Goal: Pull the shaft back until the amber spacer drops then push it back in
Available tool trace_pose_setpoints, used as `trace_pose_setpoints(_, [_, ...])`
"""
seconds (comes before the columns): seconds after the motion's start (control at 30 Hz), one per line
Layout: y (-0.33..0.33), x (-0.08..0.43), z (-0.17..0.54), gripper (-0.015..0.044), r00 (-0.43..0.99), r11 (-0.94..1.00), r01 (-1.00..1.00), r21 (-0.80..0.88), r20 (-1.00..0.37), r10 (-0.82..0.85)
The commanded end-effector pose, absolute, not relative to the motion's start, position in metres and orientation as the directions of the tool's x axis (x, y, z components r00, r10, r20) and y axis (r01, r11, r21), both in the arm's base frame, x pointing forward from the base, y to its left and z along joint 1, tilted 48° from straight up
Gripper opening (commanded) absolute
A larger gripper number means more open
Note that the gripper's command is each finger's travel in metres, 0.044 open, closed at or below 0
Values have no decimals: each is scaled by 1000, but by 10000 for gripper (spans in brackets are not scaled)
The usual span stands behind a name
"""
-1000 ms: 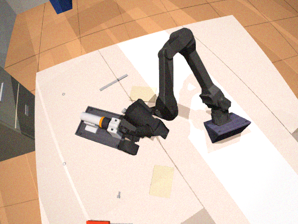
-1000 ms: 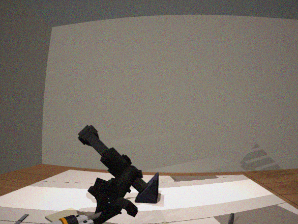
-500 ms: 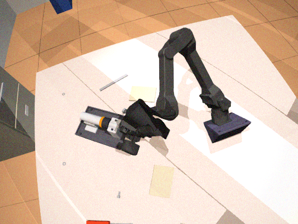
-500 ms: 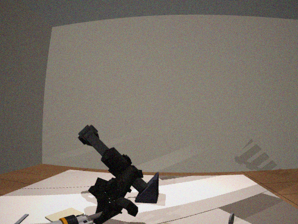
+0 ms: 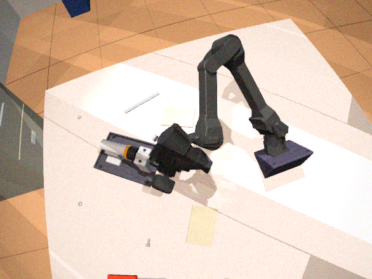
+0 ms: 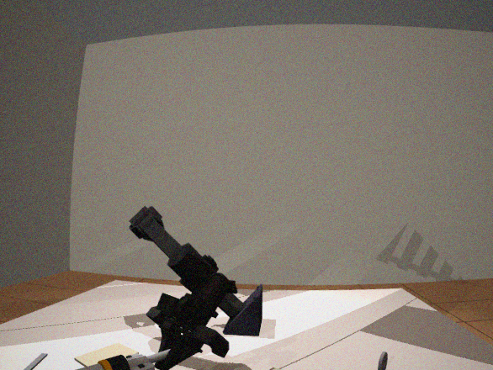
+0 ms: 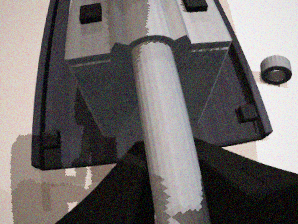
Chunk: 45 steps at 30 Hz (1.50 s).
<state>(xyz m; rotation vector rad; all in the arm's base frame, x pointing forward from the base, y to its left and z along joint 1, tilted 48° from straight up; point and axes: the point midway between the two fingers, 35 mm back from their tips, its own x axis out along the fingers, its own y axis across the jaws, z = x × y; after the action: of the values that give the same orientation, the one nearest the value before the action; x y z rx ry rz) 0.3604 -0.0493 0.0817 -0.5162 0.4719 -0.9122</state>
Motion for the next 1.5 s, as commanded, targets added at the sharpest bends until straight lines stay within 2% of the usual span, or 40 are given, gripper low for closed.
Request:
trace_pose_setpoints(0.0, [-49,359,82,0,527,508,617,-601,-163,-834])
trace_pose_setpoints(1.47, [-47,356,80,0,527,508,617,-601,-163,-834])
